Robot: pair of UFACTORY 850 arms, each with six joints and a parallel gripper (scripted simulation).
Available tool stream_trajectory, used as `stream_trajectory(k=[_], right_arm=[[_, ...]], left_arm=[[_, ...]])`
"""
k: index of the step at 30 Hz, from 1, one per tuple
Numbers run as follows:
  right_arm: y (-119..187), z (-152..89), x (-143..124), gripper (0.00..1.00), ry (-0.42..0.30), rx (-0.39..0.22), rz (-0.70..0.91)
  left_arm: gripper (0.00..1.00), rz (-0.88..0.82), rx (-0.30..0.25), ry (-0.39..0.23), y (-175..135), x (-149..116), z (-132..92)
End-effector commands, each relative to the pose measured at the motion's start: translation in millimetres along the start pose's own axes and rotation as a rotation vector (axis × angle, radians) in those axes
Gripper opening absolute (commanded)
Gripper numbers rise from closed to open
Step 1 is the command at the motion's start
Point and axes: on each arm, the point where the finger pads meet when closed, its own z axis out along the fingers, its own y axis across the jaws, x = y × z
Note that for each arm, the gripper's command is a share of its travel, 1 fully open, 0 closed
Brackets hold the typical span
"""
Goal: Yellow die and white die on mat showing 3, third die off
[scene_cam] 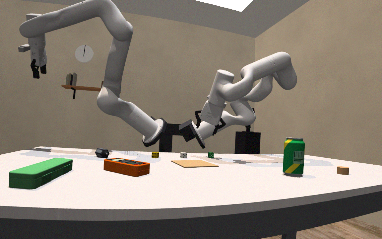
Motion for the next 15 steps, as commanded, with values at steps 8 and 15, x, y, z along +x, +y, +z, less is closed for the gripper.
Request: stream_trajectory(k=[8,15], right_arm=[[0,-1,0,1.00,0.002,0.000,0.000],[0,-1,0,1.00,0.002,0.000,0.000]], left_arm=[[1.00,-0.128,-0.091,-0.099,-25,-70,-23],[1.00,-0.233,-0.148,-0.189,-48,-120,-39]])
